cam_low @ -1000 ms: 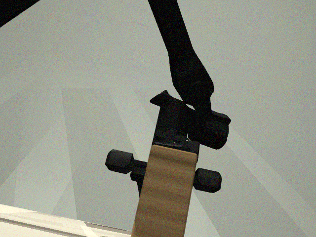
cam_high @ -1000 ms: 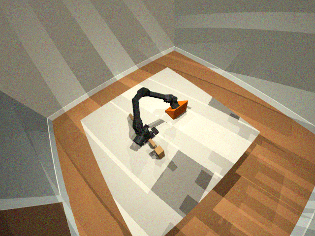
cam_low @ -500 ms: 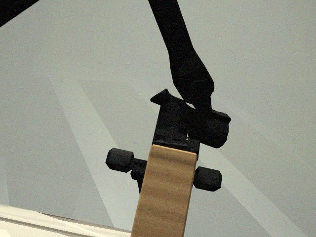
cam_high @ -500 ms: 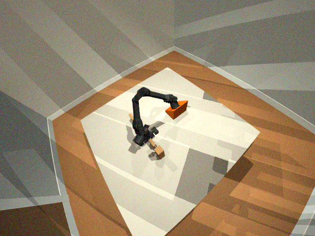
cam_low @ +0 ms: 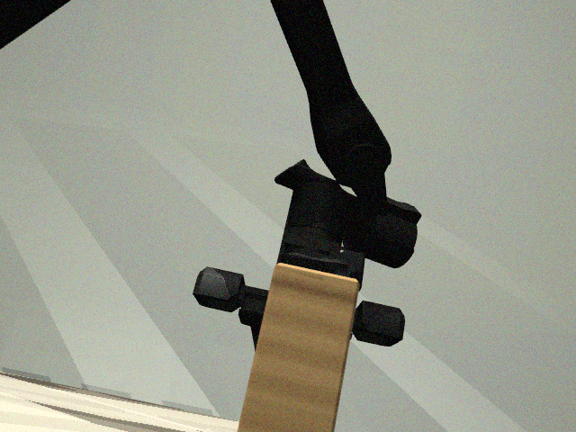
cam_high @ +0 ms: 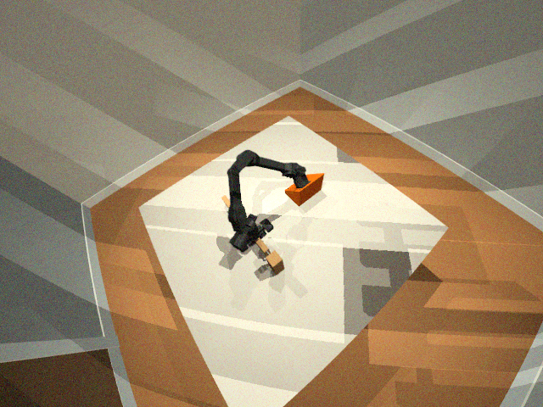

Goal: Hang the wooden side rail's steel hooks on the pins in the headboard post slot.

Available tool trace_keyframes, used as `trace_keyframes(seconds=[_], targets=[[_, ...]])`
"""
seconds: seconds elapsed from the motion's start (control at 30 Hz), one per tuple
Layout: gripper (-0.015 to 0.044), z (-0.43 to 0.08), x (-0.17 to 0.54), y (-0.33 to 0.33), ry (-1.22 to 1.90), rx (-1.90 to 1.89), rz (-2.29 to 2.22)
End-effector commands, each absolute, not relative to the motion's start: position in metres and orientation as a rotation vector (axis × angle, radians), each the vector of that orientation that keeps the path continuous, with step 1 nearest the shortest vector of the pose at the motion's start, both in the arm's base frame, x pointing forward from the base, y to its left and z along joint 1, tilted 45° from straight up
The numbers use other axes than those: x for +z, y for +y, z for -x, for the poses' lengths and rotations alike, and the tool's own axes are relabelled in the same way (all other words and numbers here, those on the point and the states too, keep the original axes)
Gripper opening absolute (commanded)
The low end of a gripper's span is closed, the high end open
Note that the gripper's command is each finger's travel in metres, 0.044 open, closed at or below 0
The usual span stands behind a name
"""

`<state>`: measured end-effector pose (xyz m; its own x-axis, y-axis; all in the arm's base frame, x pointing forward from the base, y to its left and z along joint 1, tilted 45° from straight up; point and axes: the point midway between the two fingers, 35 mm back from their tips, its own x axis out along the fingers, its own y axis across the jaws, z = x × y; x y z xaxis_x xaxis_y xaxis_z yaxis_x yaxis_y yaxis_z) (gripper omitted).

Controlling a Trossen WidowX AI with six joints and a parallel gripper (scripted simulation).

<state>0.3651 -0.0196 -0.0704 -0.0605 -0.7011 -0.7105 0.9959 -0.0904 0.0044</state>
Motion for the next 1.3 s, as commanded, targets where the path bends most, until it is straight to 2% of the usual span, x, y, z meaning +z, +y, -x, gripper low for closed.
trace_keyframes(seconds=[0.0, 1.27], targets=[[0.0000, -0.3690, -0.0667, -0.0128, 0.587, -1.547, -0.665], [0.0000, -0.3693, -0.0622, -0.0083, 0.587, -1.547, -0.666]])
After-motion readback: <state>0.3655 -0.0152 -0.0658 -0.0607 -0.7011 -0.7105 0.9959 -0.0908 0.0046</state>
